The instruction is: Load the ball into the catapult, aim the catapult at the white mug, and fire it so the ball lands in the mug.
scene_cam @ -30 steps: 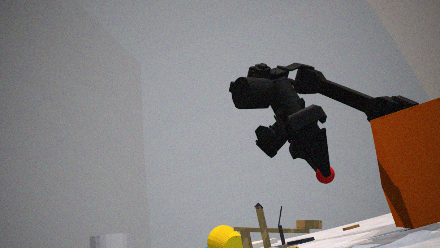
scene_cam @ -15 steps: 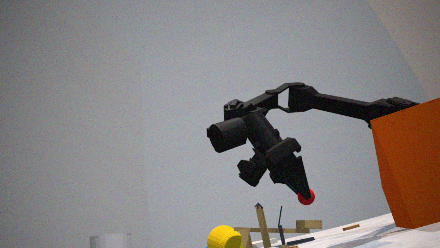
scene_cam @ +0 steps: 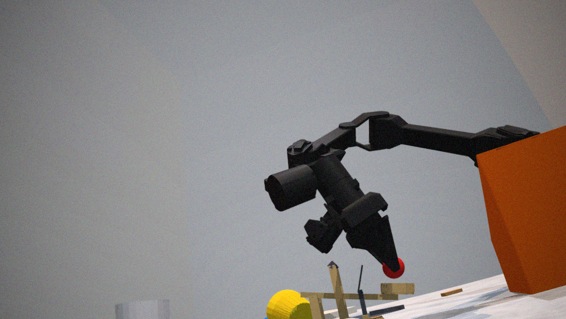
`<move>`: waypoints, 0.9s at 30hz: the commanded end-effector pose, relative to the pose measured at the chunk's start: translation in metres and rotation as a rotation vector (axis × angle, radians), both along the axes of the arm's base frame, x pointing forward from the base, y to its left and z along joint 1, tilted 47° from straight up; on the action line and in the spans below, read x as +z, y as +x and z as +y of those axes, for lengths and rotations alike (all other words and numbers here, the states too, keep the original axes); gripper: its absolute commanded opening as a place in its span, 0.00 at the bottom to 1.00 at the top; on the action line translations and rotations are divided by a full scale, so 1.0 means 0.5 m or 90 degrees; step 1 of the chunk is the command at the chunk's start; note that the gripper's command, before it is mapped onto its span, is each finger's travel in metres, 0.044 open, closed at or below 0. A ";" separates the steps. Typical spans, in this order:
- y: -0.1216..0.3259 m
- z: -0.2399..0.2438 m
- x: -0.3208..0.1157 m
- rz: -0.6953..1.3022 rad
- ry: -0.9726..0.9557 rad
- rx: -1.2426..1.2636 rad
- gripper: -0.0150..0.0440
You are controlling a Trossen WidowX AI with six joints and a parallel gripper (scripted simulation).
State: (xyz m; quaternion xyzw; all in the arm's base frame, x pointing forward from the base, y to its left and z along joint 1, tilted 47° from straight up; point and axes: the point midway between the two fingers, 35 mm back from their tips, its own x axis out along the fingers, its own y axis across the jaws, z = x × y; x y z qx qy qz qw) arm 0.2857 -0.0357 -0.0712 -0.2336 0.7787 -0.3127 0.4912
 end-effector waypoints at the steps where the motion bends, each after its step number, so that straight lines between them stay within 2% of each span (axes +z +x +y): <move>1: -0.003 -0.010 -0.008 0.005 -0.002 0.004 0.25; 9: 0.000 -0.007 -0.006 0.000 0.000 -0.001 0.25; 19: 0.001 -0.002 -0.002 0.000 0.000 -0.001 0.70; 25: 0.016 0.142 0.131 0.005 0.001 0.003 0.97; 27: 0.014 0.160 0.150 0.006 0.000 0.003 1.00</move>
